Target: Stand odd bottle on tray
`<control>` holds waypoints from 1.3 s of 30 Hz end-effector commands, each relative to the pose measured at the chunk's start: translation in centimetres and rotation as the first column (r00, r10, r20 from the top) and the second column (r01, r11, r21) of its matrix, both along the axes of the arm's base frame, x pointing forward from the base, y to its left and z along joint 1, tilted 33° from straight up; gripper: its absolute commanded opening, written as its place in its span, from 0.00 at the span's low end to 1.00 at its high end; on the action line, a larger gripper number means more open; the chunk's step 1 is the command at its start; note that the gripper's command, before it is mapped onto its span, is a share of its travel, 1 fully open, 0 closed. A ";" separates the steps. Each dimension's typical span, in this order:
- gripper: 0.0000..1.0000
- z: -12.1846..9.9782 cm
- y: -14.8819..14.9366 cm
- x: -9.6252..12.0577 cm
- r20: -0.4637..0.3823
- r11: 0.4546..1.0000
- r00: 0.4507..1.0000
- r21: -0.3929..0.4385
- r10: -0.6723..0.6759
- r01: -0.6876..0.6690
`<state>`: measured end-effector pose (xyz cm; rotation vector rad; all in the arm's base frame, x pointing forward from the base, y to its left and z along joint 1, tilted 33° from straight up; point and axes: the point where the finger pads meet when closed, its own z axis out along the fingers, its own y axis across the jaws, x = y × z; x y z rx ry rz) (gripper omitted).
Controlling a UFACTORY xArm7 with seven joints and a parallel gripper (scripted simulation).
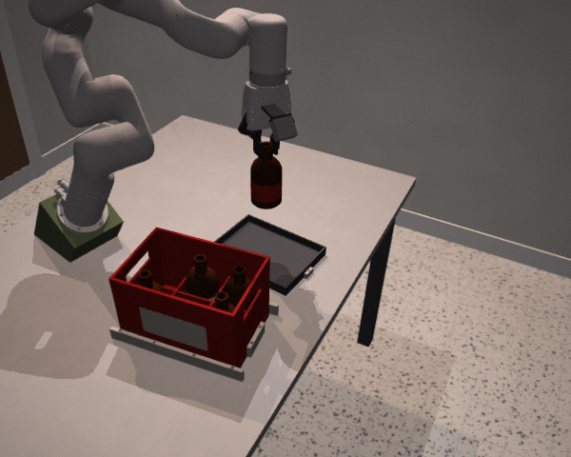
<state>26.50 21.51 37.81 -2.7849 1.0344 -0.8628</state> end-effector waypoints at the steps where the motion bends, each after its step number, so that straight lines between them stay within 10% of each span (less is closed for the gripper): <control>1: 0.00 -0.3 0.0 0.3 0.003 1.000 1.000 0.001 0.002 -0.002; 39: 0.00 -8.4 -1.3 5.3 0.003 1.000 1.000 0.001 0.002 -0.002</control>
